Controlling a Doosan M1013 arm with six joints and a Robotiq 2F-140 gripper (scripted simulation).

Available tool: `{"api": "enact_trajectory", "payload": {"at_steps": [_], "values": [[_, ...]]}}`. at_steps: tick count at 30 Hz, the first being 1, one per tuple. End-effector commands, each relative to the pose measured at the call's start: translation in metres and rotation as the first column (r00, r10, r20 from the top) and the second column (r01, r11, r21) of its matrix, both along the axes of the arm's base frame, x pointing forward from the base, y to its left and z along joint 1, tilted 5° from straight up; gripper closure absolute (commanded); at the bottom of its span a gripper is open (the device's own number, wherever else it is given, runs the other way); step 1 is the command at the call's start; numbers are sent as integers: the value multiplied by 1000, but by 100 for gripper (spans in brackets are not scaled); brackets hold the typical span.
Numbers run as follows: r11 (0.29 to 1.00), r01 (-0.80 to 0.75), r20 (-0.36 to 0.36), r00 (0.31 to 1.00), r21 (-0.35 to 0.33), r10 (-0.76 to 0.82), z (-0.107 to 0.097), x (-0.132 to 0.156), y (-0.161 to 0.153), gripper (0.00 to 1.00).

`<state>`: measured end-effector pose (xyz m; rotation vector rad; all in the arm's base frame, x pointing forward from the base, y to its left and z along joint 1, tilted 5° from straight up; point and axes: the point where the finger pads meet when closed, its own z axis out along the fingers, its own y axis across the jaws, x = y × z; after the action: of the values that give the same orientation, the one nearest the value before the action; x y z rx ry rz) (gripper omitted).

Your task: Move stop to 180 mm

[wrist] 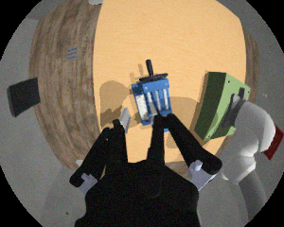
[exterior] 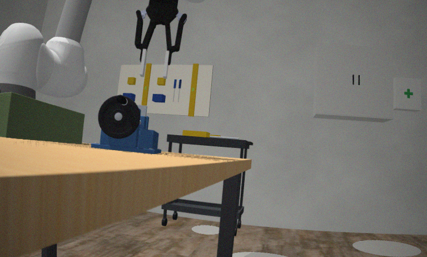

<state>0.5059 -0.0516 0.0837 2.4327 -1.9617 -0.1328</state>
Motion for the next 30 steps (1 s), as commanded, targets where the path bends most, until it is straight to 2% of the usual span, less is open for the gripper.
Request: {"api": "enact_trajectory", "payload": {"at_steps": [1, 4, 30], "values": [[1000, -3, 0, 1000, 0, 3, -15, -1, 2, 67], [1000, -3, 0, 1000, 0, 3, -30, -2, 3, 67], [1000, -3, 0, 1000, 0, 3, -30, -2, 3, 67]]}}
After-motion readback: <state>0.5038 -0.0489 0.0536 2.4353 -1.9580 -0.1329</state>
